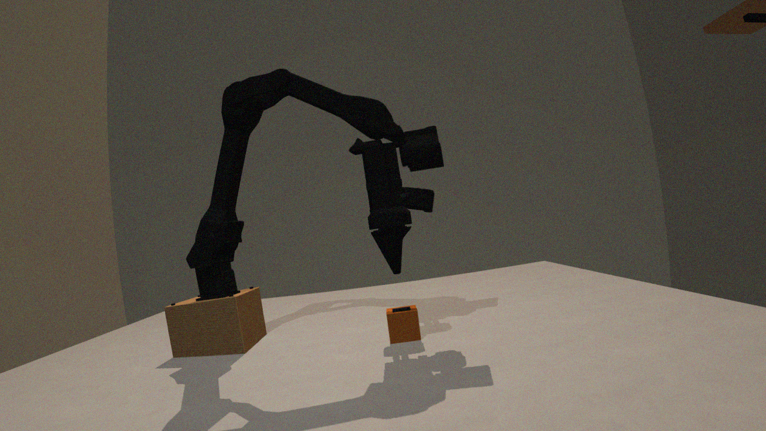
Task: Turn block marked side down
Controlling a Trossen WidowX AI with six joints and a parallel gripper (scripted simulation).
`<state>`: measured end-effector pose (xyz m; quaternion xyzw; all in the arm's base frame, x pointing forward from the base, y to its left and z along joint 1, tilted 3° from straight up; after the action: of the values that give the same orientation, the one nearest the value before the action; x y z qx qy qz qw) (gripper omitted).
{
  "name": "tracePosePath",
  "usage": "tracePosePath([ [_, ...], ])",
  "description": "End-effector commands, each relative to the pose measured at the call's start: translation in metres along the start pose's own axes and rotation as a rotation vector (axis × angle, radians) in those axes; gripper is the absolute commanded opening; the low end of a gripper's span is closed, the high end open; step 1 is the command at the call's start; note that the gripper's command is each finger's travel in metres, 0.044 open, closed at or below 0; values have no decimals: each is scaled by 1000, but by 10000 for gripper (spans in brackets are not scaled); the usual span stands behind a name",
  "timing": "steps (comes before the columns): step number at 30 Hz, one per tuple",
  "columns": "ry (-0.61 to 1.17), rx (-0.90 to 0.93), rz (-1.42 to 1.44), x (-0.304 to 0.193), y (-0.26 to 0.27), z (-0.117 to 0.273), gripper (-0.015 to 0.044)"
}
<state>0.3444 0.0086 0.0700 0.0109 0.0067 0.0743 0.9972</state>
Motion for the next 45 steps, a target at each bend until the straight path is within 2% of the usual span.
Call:
tracePosePath([
  [1, 13, -7, 1, 1, 2, -24, 440],
  [11, 13, -7, 1, 0, 0, -50, 440],
  [41, 13, -7, 1, -1, 0, -87, 440],
  [45, 13, -7, 1, -1, 0, -87, 335],
])
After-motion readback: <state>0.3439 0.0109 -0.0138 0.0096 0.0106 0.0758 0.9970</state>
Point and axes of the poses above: the point midway between the two fingers, 35 mm back from their tips, its own z axis back along the fingers, its own y axis across the jaws, x = y × z, the point moved 3 cm from there along z, back along the fingers, and after that the axes turned 2 degrees about -z, right-handed, at the moved point
